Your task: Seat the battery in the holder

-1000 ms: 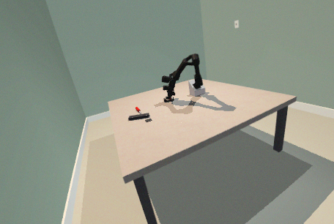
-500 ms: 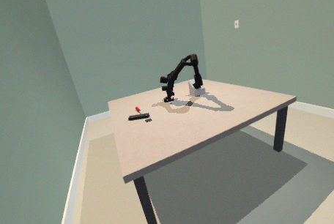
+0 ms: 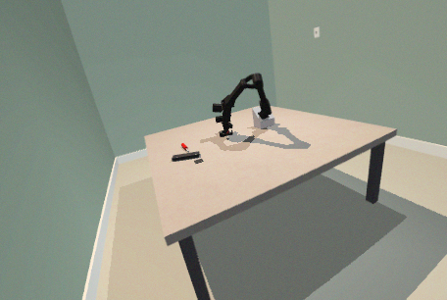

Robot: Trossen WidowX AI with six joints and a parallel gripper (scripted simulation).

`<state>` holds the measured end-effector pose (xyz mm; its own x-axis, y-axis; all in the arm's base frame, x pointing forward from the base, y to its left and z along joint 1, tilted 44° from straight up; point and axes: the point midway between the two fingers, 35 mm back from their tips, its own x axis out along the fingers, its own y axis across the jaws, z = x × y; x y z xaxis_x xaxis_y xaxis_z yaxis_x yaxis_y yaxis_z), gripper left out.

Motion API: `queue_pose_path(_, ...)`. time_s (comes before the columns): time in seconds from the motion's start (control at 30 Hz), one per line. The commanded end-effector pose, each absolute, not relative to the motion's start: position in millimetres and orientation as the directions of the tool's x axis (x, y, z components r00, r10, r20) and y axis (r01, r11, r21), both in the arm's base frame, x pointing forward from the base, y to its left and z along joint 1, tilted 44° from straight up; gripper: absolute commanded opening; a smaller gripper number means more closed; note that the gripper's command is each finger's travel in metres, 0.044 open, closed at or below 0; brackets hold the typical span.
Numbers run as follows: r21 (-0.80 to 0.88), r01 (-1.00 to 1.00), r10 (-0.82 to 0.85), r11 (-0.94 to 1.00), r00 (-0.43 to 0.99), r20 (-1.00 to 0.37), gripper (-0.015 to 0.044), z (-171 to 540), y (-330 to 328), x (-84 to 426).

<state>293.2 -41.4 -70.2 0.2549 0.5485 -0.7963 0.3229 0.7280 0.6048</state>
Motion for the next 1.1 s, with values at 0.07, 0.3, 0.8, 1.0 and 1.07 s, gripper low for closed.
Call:
queue_pose_path(0.07,0.598,0.329,0.565,0.731,0.200,-0.800,0.0084,-74.0,-37.8,287.9)
queue_pose_path(0.3,0.598,0.326,0.579,0.732,0.164,-0.799,0.0084,-73.7,-37.1,288.5)
queue_pose_path(0.8,0.599,0.319,0.607,0.734,0.088,-0.790,0.0084,-72.0,-35.4,289.6)
queue_pose_path(1.0,0.600,0.316,0.617,0.734,0.058,-0.785,0.0084,-71.3,-34.7,290.1)
queue_pose_path(1.07,0.601,0.316,0.620,0.734,0.049,-0.783,0.0084,-71.0,-34.5,290.4)
